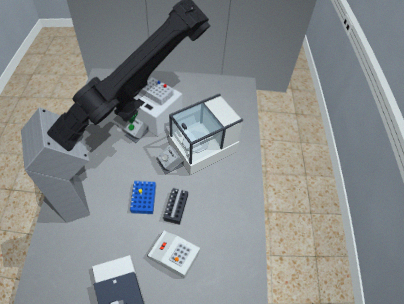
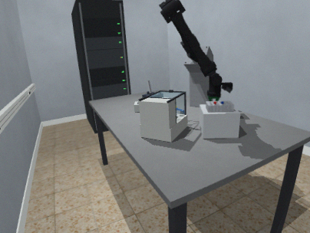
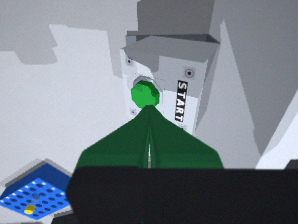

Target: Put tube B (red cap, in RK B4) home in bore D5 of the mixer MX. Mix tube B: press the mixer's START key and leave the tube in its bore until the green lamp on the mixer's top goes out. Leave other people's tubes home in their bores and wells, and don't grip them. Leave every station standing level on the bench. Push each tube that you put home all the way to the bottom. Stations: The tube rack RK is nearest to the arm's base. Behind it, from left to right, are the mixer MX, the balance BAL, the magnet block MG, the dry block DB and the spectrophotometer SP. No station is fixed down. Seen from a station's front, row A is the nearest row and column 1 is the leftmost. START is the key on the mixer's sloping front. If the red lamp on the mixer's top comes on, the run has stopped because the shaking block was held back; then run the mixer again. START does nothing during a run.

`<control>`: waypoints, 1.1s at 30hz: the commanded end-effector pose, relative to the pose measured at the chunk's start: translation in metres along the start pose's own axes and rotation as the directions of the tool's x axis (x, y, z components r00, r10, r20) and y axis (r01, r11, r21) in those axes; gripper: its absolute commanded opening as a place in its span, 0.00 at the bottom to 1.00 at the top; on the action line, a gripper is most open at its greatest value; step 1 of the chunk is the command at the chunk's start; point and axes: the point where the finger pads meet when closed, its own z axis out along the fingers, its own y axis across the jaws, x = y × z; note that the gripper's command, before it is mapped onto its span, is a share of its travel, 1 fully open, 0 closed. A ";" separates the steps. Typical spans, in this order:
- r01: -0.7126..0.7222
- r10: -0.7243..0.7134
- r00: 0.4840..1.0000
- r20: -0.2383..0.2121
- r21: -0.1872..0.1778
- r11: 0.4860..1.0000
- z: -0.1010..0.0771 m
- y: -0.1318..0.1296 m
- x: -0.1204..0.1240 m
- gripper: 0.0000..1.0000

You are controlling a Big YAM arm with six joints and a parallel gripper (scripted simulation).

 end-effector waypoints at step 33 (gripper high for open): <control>0.027 -0.027 1.000 -0.003 -0.026 0.999 0.007 0.016 0.002 0.00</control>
